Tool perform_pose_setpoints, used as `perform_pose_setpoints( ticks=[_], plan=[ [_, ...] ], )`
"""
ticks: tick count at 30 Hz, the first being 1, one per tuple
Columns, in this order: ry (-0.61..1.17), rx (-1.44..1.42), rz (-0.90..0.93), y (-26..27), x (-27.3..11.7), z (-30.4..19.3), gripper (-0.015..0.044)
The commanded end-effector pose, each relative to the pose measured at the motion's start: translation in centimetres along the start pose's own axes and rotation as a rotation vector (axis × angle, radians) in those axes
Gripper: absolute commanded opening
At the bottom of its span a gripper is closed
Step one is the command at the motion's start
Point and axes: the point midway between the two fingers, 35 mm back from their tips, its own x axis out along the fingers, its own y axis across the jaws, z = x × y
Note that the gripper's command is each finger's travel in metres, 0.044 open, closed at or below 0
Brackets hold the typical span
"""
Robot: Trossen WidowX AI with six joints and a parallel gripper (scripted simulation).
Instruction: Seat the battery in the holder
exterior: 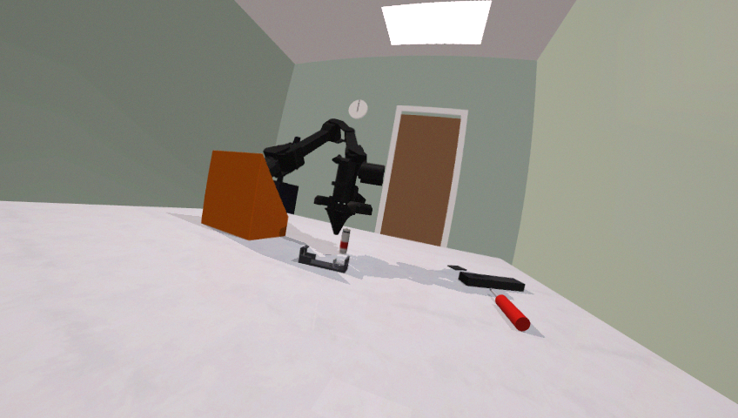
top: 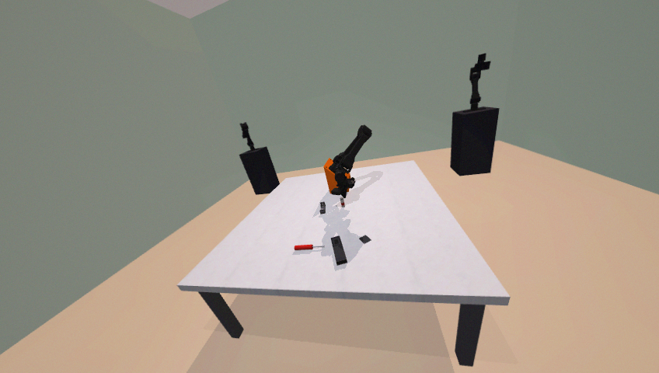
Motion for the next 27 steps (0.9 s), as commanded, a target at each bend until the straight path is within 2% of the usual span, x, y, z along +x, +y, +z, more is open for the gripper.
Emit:
perform_pose_setpoints(
  ticks=[1,27],
  plan=[
    [-0.006,0.000,-0.001,-0.7,0.1,0.2,0.0000],
    [-0.005,-0.001,-0.003,-4.9,0.0,0.3,0.0000]
  ],
)
